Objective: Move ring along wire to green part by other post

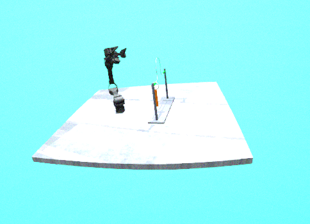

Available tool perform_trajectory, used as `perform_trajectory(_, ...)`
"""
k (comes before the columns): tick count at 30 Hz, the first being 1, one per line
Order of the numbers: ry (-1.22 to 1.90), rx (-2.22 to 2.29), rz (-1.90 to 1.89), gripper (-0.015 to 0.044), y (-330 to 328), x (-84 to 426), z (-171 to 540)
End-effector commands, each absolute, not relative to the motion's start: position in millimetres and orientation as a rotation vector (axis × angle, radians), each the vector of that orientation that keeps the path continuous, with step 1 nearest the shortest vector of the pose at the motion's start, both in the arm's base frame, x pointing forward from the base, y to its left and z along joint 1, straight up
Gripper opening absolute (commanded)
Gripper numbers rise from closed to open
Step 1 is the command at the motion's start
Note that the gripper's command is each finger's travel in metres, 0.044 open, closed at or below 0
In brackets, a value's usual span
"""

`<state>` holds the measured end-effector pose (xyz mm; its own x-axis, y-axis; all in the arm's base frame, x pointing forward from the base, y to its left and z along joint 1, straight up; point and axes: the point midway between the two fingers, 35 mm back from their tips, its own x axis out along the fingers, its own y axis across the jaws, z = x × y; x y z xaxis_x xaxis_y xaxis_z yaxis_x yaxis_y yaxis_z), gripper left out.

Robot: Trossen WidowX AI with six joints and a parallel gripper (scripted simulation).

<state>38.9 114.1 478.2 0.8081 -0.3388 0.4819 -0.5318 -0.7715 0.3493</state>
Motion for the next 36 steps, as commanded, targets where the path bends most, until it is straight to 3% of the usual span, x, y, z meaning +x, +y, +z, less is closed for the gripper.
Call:
perform_trajectory(1, -0.648, 2.509, 0.539, 0.0374, 112, 40, 478)
perform_trajectory(9, -0.622, 2.214, 0.251, 0.0164, 38, 85, 476)
perform_trajectory(24, -0.393, 1.575, -0.137, 0.0160, -95, 161, 406)
perform_trajectory(36, -0.148, 1.059, -0.243, 0.0160, -156, 202, 304)
